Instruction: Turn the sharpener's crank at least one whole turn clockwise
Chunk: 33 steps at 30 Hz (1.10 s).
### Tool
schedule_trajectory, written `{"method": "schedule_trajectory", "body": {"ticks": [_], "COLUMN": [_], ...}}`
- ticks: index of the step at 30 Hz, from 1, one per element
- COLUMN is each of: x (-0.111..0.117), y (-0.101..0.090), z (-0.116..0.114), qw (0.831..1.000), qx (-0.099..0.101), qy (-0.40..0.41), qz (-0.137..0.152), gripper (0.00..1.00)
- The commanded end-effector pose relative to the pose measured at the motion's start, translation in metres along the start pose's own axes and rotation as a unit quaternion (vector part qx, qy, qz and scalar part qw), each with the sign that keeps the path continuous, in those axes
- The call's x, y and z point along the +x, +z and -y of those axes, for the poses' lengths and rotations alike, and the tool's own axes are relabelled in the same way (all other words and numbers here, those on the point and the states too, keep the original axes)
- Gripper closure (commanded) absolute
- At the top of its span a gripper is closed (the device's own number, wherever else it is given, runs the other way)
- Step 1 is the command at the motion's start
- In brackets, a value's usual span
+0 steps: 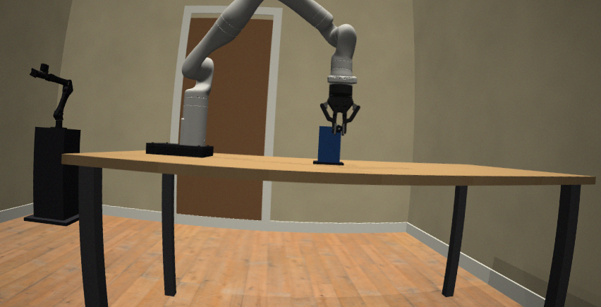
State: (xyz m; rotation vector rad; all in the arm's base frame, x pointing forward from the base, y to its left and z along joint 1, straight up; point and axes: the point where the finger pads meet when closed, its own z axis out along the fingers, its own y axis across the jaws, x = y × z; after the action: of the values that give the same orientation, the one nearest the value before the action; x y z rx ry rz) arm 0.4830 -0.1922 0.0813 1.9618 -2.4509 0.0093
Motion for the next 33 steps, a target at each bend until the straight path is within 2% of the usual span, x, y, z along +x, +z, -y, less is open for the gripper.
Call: {"method": "schedule_trajectory", "body": {"ticks": [1,8,18,33], "x": [0.000,0.000,0.000,0.000], "y": [0.006,0.023,0.040,0.045], "z": [0.007,0.017,0.019,0.018], "qw": [1.000,1.000,1.000,1.000], "qx": [0.000,0.000,0.000,0.000], "qy": [0.000,0.000,0.000,0.000], "qz": [0.000,0.000,0.000,0.000], "gripper": [1.00,1.00,1.00,1.00]}}
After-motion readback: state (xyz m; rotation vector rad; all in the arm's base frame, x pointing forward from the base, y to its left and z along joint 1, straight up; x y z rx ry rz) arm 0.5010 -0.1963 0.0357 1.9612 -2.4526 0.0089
